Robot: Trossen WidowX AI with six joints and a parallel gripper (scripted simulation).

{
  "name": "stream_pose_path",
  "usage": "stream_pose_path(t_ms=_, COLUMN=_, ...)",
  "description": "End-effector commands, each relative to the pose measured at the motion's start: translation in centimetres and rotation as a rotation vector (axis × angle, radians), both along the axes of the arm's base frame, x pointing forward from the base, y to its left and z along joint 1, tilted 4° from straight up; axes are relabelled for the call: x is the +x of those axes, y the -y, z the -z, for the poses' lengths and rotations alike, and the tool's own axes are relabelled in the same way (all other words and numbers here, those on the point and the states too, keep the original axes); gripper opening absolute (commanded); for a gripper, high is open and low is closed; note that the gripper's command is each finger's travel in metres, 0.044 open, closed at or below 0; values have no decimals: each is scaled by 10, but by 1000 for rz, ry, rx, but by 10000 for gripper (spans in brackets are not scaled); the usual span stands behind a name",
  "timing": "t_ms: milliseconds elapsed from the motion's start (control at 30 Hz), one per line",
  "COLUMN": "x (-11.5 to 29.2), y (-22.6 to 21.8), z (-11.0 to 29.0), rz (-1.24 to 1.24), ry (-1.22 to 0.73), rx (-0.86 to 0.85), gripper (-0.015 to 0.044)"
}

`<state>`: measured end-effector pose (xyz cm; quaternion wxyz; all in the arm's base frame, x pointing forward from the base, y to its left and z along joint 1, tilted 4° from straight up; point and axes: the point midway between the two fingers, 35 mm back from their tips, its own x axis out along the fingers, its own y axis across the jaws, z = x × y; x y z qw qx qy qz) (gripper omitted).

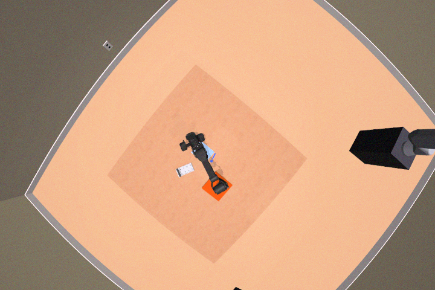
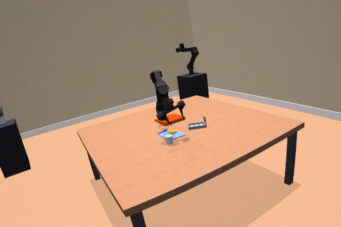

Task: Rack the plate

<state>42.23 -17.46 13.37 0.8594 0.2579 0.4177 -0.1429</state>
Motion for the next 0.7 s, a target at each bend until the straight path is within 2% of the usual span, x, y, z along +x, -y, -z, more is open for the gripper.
stream_pose_path(t_ms=0, x=-17, y=-9, z=13, rz=-46, ry=-93, rx=-30, gripper=400)
stream_pose_path(t_ms=667, x=-119, y=-56, z=60, rz=-415, ry=-607, rx=-126, gripper=400)
